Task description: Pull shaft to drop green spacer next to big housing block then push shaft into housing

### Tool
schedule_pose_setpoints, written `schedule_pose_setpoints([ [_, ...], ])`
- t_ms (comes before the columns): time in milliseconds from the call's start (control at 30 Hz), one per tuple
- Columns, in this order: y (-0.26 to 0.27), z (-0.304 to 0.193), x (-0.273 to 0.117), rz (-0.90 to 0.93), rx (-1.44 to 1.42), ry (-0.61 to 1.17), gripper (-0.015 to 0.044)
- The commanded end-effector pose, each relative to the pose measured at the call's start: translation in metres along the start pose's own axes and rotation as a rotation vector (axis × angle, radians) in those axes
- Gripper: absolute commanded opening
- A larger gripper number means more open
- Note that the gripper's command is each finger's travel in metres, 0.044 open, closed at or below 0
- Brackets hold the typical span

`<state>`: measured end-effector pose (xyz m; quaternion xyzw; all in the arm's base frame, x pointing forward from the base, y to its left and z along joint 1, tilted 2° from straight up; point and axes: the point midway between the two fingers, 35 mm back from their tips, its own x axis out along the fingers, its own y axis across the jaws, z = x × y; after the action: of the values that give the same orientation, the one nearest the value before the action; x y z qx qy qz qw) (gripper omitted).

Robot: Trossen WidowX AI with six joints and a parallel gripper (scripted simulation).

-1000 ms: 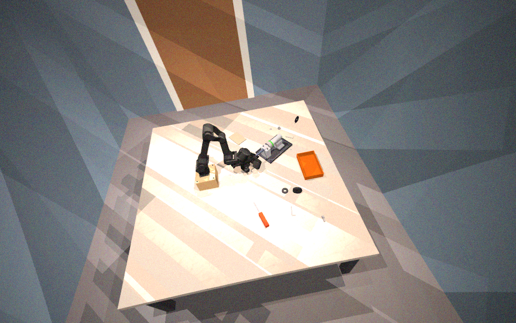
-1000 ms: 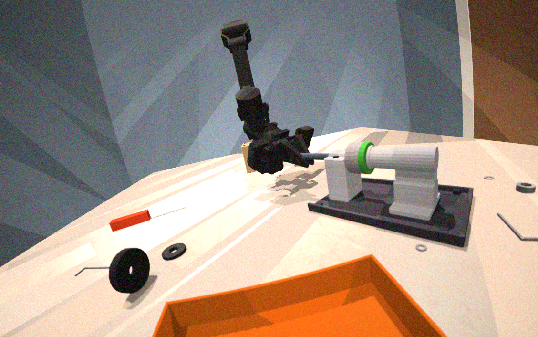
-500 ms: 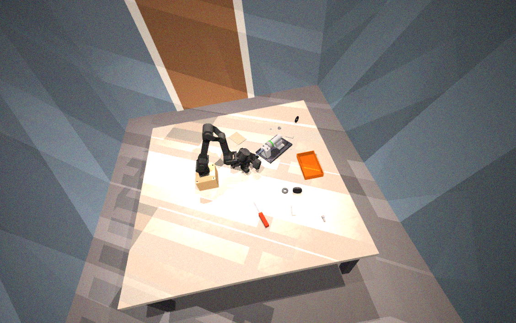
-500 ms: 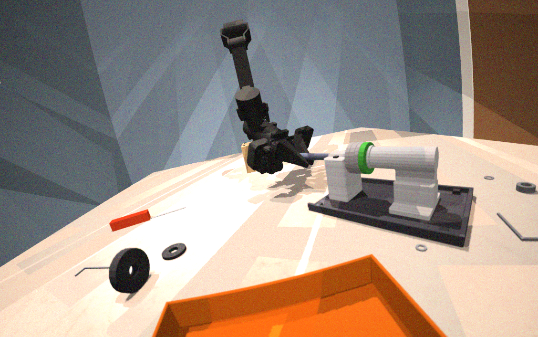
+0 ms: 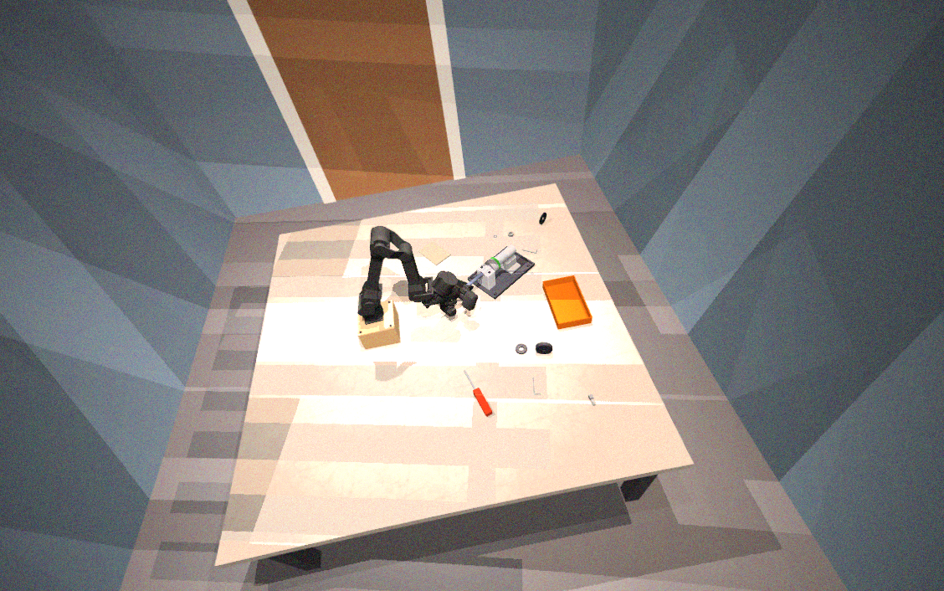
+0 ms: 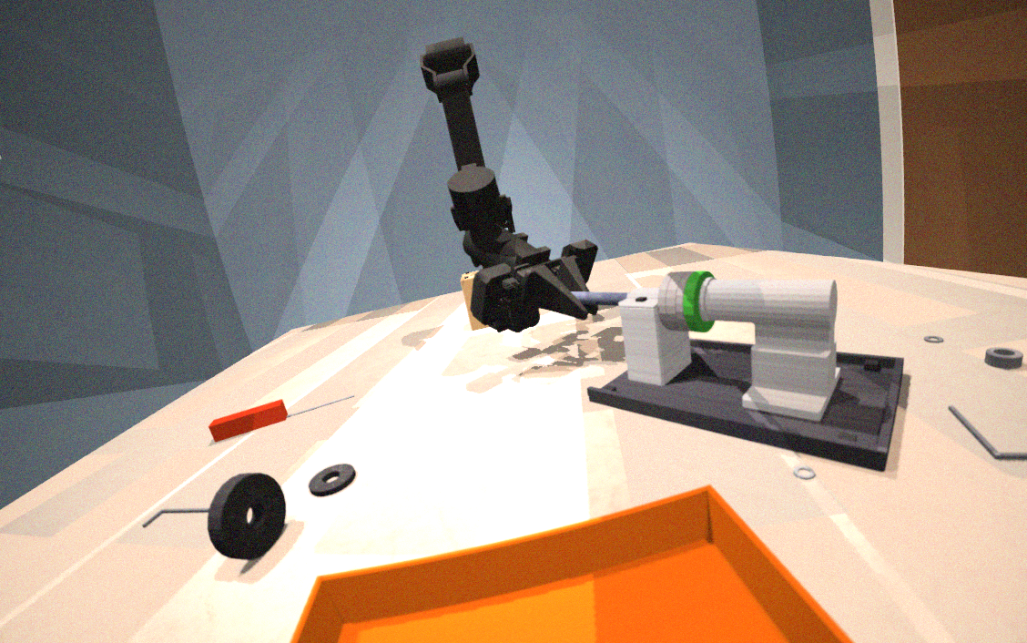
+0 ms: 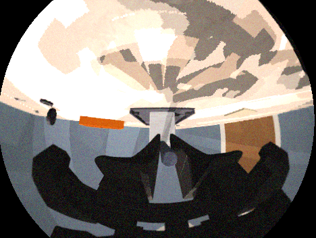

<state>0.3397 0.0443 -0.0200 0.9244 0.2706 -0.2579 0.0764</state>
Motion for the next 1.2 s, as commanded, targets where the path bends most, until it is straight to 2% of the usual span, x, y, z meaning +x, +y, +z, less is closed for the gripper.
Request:
schedule_pose_setpoints([
  [0,-0.0006,0.0003,-0.0009,-0.002,-0.004,0.002,0.0],
  [1167,-0.0006,0.002,-0.0038,-0.002,-0.004,0.001,0.0],
])
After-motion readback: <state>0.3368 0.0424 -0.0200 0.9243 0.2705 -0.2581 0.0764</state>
